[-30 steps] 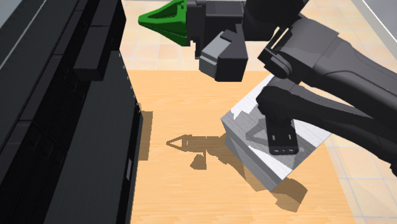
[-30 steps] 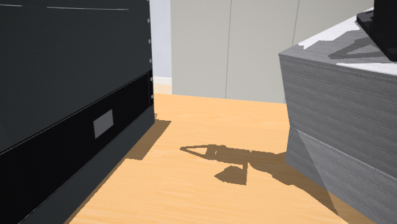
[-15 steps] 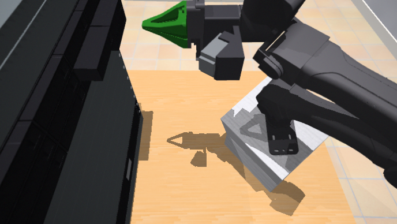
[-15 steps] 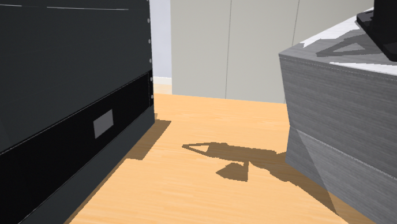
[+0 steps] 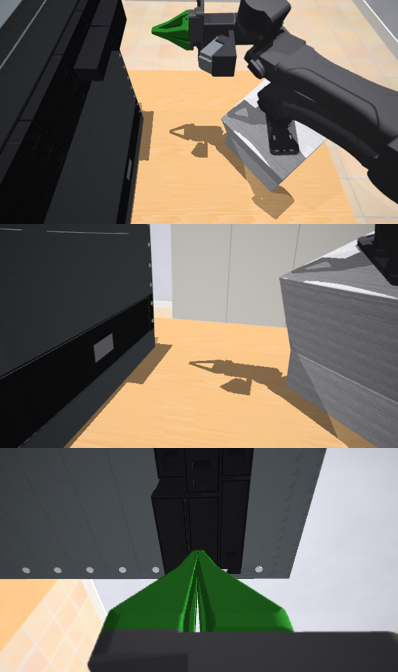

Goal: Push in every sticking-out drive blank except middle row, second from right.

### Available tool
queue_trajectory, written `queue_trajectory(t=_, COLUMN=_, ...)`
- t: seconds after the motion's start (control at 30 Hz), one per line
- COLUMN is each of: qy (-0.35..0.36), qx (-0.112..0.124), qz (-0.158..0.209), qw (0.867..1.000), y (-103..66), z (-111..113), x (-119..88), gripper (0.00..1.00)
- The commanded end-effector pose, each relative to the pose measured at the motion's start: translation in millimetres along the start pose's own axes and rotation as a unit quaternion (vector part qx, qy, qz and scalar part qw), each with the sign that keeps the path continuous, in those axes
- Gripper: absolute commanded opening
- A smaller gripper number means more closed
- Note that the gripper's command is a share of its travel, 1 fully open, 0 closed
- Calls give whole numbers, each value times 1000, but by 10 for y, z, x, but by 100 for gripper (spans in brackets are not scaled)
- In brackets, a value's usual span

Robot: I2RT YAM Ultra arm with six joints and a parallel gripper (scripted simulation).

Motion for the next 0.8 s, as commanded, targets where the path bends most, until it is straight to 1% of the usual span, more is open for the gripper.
queue_trajectory(t=0.0, qy=-7, qx=-10, qz=-25, qw=1000, y=-7, z=29, x=-83, gripper=0)
queue_trajectory(t=0.13, qy=-7, qx=-10, qz=-25, qw=1000, y=-10, z=98, x=-219, gripper=0)
queue_trajectory(t=0.2, qy=-7, qx=-10, qz=-25, qw=1000, y=-10, z=98, x=-219, gripper=0)
queue_trajectory(t=0.47, qy=-7, qx=-11, qz=-25, qw=1000, y=-12, z=196, x=-412, gripper=0)
queue_trajectory(t=0.67, qy=-7, qx=-11, qz=-25, qw=1000, y=-13, z=239, x=-499, gripper=0)
queue_trajectory(t=0.77, qy=-7, qx=-11, qz=-25, qw=1000, y=-13, z=244, x=-509, gripper=0)
Point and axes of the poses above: the point where the finger pads meet when closed, its own y axis out along the fingers, its own z axis across the jaws, x = y × z, the point moved 3 cm from there along -y, back along the fingers, and after that the axes turned 12 degrees about y, right-handed, at the moved point
